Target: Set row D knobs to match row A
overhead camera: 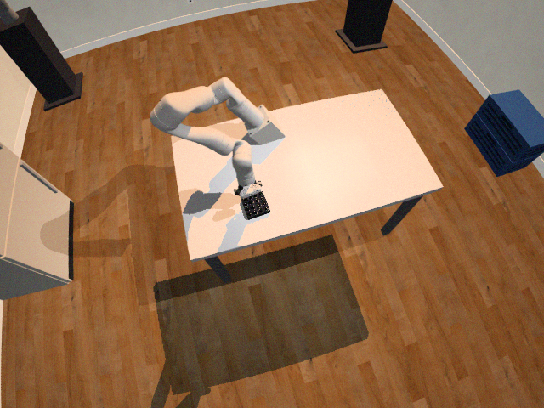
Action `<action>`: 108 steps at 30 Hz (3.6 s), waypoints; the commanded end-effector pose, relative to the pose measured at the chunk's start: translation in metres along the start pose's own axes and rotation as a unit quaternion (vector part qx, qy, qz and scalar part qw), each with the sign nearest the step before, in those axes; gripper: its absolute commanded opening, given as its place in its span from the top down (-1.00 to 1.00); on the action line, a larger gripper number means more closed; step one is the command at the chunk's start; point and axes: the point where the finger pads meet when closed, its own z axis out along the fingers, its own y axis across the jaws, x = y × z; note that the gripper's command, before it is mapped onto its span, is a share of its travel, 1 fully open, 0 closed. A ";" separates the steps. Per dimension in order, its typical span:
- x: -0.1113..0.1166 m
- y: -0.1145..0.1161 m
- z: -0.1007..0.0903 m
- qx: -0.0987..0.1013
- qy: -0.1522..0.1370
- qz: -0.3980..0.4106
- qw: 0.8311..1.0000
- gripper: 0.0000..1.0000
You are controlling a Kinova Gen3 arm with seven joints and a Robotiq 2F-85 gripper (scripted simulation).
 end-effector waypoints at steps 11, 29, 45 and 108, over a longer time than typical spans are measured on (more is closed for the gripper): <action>0.001 0.000 0.000 0.000 0.001 0.000 1.000 0.83; 0.001 0.000 0.000 0.000 0.001 0.000 1.000 0.83; 0.001 0.000 0.000 0.000 0.001 0.011 1.000 0.83; 0.001 0.000 0.000 0.000 0.001 0.343 0.939 0.83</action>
